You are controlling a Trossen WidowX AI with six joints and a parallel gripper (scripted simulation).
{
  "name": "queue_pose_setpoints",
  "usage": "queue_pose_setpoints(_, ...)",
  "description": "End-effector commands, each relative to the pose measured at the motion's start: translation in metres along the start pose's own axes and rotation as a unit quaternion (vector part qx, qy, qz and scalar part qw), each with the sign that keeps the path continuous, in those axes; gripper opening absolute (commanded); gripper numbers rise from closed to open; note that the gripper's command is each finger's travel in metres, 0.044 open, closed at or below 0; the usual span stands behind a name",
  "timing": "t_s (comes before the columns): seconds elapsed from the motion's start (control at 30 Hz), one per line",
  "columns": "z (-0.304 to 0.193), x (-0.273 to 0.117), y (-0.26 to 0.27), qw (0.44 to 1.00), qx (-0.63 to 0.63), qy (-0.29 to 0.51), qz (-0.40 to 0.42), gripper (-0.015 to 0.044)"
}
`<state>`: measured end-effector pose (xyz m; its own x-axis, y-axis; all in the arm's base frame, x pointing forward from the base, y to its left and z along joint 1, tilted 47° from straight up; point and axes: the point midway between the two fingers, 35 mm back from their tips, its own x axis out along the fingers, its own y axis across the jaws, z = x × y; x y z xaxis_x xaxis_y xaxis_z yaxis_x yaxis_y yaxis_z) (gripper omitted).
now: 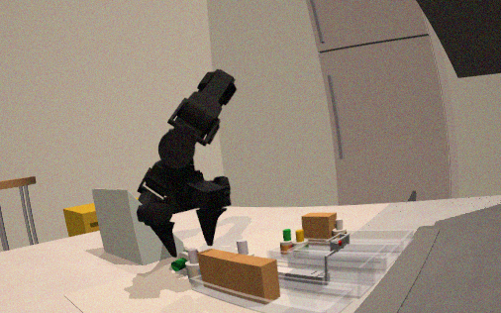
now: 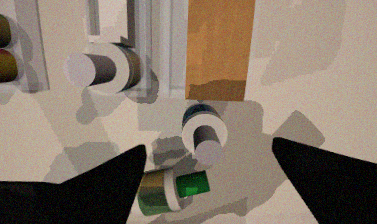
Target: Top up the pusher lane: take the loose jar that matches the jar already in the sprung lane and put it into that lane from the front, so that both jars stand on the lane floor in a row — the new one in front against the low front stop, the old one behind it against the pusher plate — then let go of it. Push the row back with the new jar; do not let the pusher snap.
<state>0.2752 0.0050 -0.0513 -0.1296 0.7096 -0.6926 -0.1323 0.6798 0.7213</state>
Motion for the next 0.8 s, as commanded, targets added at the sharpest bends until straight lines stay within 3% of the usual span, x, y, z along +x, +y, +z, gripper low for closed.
queue_pose_setpoints(0.0,-0.002,0.009,0.001,1.0,0.004,0.003,0.003,0.044)
queue_pose_setpoints(0.77,-0.002,0.043,0.001,1.0,0.004,0.003,0.004,0.044)
